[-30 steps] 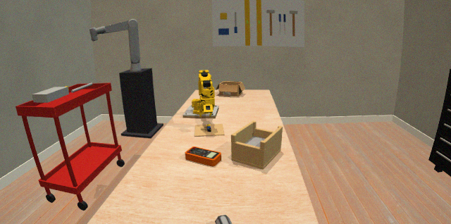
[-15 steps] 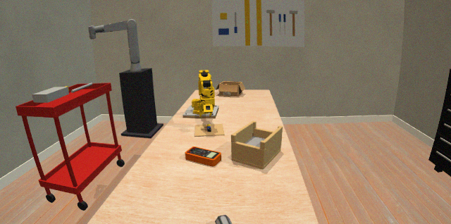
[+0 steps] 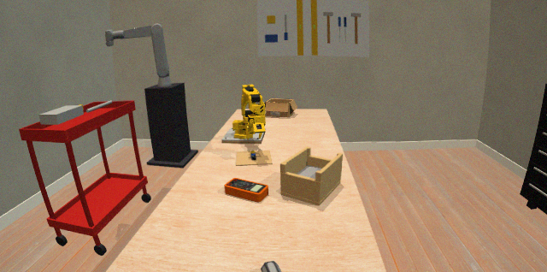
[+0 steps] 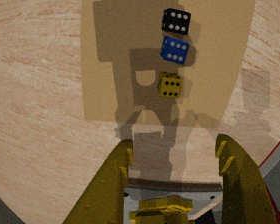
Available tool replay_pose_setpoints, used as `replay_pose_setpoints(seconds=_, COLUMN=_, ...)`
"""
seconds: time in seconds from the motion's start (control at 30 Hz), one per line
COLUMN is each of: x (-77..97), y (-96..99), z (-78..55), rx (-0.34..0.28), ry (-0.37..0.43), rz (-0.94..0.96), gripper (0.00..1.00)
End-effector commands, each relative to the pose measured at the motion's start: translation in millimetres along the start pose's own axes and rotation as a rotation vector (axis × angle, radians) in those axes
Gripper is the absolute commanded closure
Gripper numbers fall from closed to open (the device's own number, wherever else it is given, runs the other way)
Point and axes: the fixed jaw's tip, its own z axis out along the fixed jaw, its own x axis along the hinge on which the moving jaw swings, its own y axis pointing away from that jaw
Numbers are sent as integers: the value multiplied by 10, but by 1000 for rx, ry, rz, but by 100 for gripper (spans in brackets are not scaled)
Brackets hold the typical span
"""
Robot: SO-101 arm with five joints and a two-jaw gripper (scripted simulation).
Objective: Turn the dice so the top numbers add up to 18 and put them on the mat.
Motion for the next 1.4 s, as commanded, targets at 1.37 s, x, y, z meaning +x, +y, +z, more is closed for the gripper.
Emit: replay_pose_setpoints(seconds=1.37, x=1546, y=1335, z=-614, rx=-132, ry=-168, rz=-1214, gripper=73)
